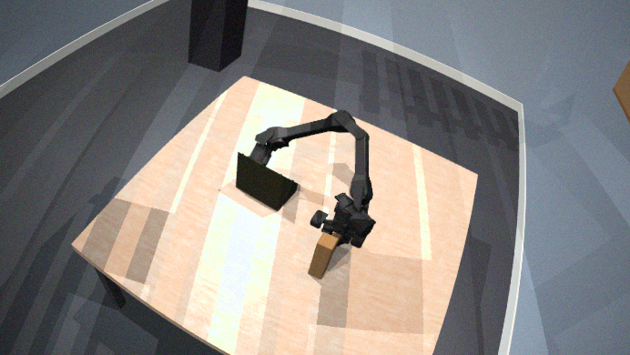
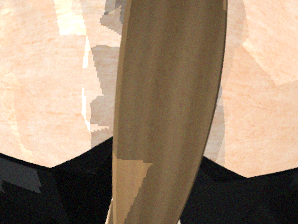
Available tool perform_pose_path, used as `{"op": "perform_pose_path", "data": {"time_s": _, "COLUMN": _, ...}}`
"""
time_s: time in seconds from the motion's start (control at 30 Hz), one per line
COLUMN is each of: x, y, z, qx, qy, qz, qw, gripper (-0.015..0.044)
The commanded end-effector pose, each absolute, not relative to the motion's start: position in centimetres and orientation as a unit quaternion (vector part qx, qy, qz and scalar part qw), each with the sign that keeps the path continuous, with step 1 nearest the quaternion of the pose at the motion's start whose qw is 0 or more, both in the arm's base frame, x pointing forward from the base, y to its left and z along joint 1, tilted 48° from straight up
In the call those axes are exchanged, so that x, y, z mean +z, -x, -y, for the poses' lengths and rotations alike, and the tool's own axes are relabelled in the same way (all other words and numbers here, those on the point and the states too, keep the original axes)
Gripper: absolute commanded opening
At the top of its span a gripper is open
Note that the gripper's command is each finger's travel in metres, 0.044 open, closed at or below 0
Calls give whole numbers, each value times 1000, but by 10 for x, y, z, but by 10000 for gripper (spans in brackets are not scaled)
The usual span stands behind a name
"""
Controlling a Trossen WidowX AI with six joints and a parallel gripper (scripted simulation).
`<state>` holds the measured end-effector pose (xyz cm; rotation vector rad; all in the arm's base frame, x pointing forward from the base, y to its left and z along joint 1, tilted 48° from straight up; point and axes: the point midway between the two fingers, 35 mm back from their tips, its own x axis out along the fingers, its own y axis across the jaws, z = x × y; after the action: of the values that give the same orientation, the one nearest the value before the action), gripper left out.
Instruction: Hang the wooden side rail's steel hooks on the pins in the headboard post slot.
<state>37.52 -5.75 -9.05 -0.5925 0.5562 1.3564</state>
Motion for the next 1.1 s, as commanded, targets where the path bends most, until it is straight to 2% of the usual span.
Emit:
{"op": "perform_pose_path", "data": {"time_s": 0.0, "x": -90, "y": -375, "z": 58, "qx": 610, "qy": 267, "qz": -250, "qw": 703, "gripper": 210}}
{"op": "perform_pose_path", "data": {"time_s": 0.3, "x": -71, "y": -372, "z": 79, "qx": 606, "qy": 267, "qz": -253, "qw": 705, "gripper": 440}}
{"op": "perform_pose_path", "data": {"time_s": 1.07, "x": -45, "y": -370, "z": 64, "qx": 610, "qy": 268, "qz": -252, "qw": 702, "gripper": 440}}
